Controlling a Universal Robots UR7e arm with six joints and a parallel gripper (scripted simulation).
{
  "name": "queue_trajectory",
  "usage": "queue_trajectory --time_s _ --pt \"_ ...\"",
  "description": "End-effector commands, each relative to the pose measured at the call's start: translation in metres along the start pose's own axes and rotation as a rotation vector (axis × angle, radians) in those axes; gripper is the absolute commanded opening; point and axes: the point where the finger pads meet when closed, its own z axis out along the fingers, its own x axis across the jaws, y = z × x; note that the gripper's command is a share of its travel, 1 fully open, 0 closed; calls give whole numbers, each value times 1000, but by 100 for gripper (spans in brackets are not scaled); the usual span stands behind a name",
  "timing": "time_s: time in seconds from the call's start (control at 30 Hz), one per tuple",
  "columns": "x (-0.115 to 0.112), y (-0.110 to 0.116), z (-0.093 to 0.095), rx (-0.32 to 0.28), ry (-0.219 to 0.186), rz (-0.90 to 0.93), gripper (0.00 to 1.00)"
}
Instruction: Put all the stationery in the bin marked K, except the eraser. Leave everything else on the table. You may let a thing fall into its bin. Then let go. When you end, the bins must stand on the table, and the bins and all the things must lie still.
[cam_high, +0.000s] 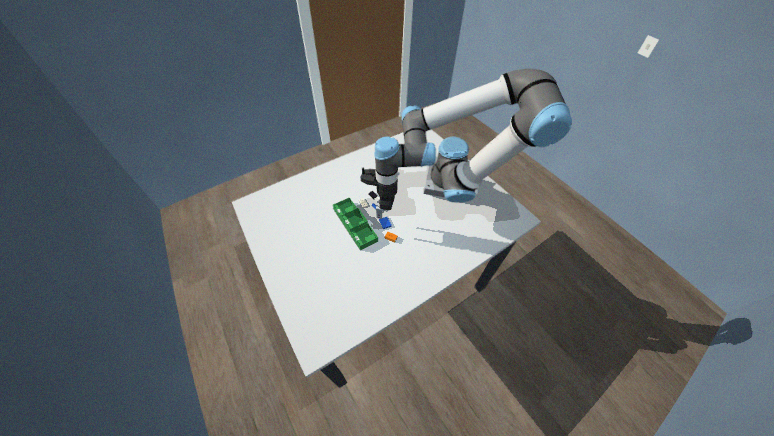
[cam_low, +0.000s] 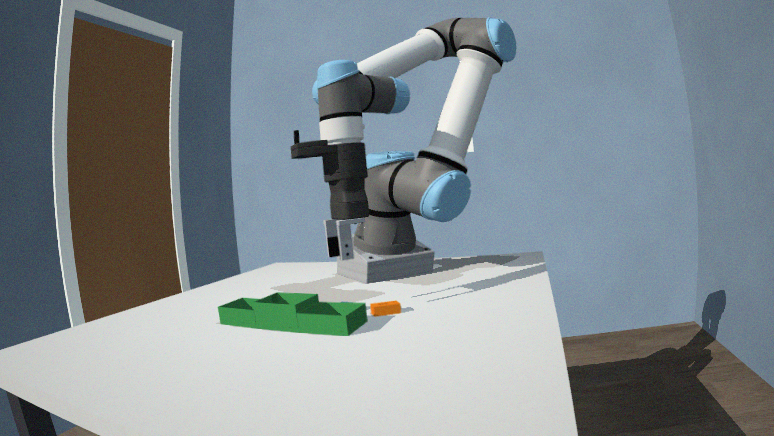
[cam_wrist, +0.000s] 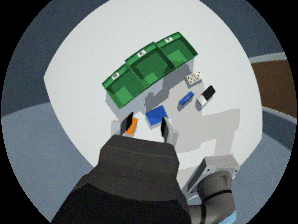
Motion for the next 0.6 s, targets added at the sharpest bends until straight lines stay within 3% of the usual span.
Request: queue_trajectory --time_s 0.0,0.07,0.57 --pt "14 7 18 10 -1 95 100" --pt "22 12 28 7 -1 203 100" --pt "22 12 28 3 -14 600 100"
